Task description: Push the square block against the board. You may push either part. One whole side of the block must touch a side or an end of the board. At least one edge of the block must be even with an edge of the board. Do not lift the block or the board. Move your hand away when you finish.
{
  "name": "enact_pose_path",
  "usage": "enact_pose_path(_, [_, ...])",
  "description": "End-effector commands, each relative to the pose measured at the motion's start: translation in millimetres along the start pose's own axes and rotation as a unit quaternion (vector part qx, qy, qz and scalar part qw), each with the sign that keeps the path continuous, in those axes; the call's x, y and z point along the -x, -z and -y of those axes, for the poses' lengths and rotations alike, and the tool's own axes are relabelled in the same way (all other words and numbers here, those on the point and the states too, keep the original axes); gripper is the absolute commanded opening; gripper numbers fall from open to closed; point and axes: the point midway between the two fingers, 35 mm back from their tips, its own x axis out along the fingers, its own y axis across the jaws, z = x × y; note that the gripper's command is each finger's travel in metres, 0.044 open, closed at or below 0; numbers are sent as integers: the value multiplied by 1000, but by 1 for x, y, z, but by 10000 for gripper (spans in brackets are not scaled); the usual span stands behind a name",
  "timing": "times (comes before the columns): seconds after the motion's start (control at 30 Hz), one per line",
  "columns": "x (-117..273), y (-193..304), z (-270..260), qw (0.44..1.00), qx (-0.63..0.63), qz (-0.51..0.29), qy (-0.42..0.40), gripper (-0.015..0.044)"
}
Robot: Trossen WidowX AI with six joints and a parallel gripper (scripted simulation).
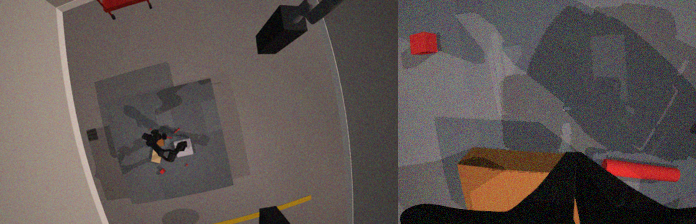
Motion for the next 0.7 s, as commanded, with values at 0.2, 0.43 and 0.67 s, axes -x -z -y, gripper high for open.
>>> enact_pose_path(0.2, [-53,0,2,1000,-8,0,-1,0])
enact_pose_path(0.43, [-53,6,1,1000,-8,0,-1,0])
enact_pose_path(0.67, [-53,16,0,1000,-8,0,-1,0])
